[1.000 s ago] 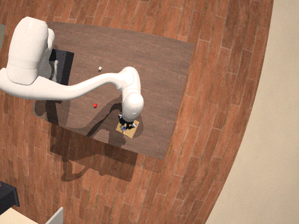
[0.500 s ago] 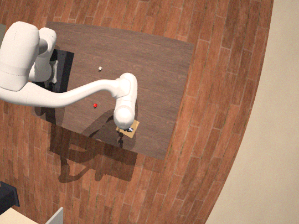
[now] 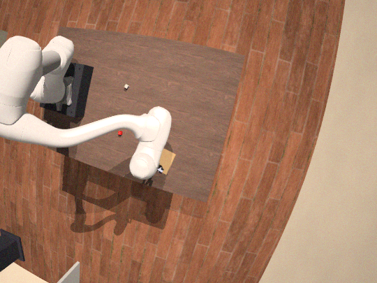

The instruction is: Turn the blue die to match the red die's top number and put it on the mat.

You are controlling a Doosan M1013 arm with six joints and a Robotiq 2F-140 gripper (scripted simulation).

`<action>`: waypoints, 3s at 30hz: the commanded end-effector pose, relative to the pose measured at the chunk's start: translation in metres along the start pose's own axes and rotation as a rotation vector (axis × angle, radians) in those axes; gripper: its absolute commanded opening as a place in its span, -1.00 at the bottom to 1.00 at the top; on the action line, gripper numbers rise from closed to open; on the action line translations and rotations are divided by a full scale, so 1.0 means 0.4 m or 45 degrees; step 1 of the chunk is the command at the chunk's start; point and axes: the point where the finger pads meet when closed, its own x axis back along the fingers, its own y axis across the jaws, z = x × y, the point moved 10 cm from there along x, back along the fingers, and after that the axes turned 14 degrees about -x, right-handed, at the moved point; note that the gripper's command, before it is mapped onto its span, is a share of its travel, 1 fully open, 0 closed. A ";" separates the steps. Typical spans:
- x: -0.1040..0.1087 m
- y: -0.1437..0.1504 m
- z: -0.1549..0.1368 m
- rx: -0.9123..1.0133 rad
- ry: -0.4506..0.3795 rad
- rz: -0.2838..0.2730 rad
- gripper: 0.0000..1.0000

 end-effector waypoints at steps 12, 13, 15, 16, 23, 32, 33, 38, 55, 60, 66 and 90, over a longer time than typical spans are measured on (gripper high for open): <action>-0.011 -0.019 0.084 0.001 -0.321 -0.074 -0.63; -0.011 -0.019 0.085 0.001 -0.322 -0.075 -0.63; -0.013 -0.019 0.089 0.001 -0.339 -0.083 -0.63; -0.016 -0.019 0.093 0.001 -0.359 -0.092 -0.63; -0.035 -0.027 0.133 0.002 -0.545 -0.146 -0.63; -0.048 -0.039 0.167 0.002 -0.662 -0.163 -0.63; -0.052 -0.039 0.170 0.002 -0.682 -0.172 -0.63; -0.081 -0.046 0.204 0.003 -0.868 -0.225 -0.63; -0.143 -0.062 0.261 0.003 -1.193 -0.304 -0.63; -0.157 -0.067 0.276 0.003 -1.285 -0.316 -0.63; -0.167 -0.070 0.283 0.003 -1.291 -0.317 -0.63; -0.180 -0.069 0.280 0.003 -1.291 -0.317 -0.63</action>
